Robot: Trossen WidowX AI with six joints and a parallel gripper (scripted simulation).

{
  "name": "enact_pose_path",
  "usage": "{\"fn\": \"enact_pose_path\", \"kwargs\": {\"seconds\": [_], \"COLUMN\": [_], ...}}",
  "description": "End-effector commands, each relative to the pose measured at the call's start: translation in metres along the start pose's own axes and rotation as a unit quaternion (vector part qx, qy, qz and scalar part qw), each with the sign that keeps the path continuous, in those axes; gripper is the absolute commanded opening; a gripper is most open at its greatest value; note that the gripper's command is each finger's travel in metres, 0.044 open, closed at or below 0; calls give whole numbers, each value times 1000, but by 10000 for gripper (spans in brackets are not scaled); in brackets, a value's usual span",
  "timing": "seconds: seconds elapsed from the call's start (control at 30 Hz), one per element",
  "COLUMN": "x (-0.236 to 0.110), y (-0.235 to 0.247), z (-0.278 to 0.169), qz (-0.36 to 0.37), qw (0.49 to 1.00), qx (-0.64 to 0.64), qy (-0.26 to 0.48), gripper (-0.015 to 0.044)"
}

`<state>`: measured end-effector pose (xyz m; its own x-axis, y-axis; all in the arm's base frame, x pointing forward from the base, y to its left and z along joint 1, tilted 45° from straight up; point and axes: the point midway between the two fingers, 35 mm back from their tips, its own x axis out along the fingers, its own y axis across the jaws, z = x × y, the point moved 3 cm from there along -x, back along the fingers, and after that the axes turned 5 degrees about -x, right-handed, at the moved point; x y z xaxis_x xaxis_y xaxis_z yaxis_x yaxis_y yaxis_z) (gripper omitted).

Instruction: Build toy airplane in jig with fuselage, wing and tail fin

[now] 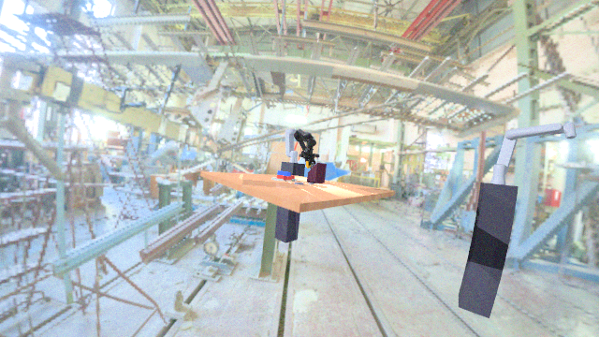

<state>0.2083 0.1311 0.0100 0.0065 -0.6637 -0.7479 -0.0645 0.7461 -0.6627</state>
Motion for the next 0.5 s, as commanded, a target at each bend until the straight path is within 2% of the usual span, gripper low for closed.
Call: {"fn": "enact_pose_path", "kwargs": {"seconds": [0.0,0.47], "x": [2,8], "y": [-15,-61], "z": [3,8], "qz": [0,15], "qw": [1000,1000], "qx": [-5,7], "qy": [-1,6], "gripper": [0,0]}}
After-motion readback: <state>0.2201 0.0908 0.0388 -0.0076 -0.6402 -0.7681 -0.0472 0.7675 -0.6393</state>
